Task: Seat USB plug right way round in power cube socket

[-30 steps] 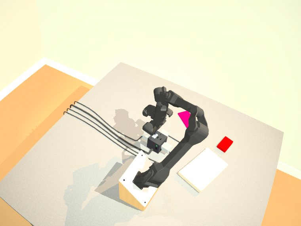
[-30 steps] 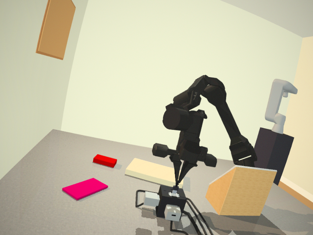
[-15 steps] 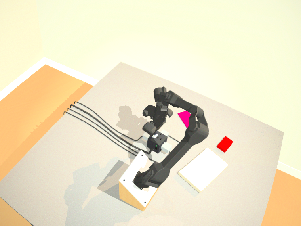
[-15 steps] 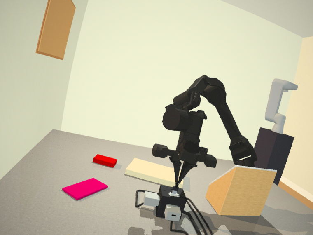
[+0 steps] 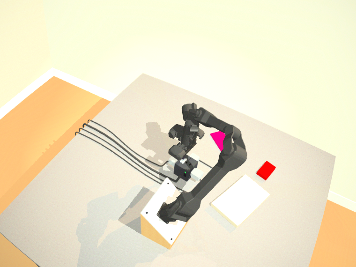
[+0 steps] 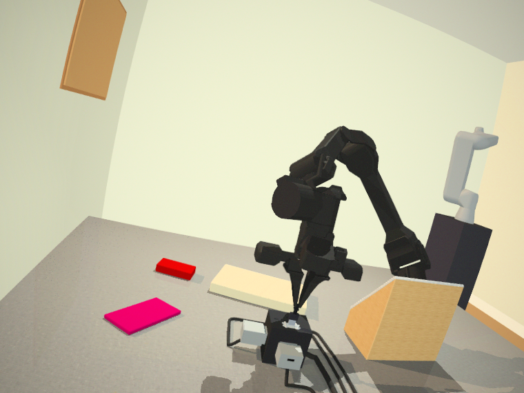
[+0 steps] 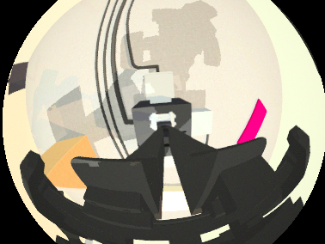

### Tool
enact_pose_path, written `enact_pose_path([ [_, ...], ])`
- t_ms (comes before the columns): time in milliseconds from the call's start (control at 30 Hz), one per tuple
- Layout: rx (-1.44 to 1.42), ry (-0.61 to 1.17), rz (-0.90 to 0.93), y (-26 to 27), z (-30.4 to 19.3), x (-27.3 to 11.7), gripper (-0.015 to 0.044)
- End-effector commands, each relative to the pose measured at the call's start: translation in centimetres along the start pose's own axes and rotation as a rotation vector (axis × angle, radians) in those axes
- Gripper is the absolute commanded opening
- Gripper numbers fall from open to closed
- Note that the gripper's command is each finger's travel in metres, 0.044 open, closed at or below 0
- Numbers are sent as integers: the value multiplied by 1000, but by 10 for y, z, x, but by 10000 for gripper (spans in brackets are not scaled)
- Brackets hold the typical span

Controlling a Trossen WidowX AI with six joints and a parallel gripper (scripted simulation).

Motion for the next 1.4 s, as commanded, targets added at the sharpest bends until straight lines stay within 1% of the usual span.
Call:
enact_pose_path([
  [0,-4,-2,2,0,0,1,0],
  [1367,-4,-2,2,0,0,6,0],
])
Point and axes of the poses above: the point midway between the two fingers, 35 mm back from their tips, its own x axis out along the fingers, its own y axis across the jaws, z = x × y, the point moved 5 cm from there along -x, back along the fingers, and after that the axes turned 12 degrees about x, right-handed, at the moved point
